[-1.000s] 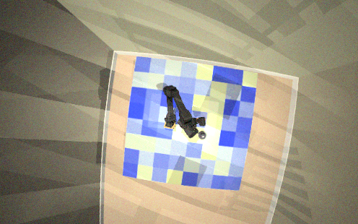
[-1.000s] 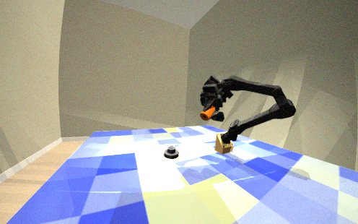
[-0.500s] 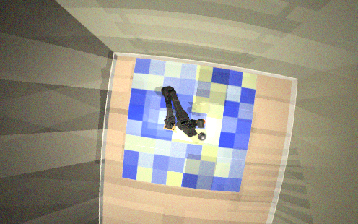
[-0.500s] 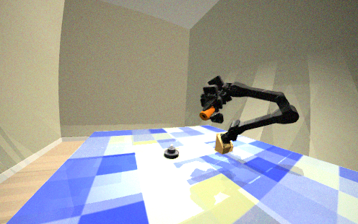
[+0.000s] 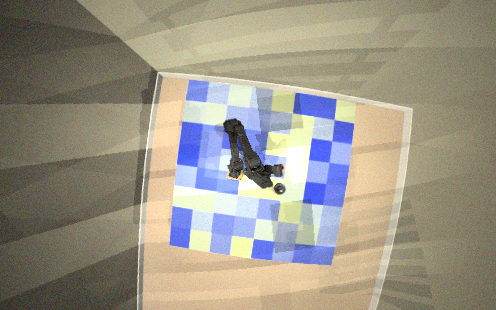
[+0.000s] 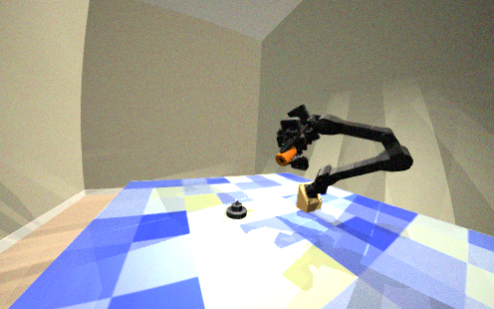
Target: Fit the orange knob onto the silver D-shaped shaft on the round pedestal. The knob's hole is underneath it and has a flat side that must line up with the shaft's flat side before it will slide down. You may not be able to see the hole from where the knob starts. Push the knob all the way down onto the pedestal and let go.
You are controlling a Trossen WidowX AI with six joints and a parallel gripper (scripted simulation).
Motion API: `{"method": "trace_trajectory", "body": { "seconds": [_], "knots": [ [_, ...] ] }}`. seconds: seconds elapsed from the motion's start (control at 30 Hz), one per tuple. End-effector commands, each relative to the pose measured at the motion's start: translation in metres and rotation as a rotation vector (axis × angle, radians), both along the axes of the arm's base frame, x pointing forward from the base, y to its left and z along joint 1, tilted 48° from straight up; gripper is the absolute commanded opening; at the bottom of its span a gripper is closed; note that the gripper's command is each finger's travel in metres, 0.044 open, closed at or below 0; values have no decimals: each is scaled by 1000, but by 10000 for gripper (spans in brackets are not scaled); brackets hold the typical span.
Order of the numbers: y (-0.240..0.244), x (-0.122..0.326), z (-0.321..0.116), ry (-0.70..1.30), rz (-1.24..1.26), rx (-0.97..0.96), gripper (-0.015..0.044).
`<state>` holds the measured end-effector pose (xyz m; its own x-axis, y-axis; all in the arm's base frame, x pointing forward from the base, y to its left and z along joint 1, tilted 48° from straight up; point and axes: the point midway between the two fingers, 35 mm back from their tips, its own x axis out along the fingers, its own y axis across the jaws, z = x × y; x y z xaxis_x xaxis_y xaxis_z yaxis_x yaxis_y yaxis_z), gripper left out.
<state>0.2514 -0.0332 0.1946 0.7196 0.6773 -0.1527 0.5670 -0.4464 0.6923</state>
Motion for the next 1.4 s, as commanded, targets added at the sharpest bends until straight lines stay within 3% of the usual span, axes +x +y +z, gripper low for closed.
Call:
{"method": "trace_trajectory", "body": {
  "seconds": [0.0, 0.8, 1.37],
  "knots": [
    [0, 0, 0, -1, 0, -5, 0],
    [5, 0, -3, 9, 18, -14, 0],
    [33, 6, -21, 228, 275, -168, 0]
  ]
}}
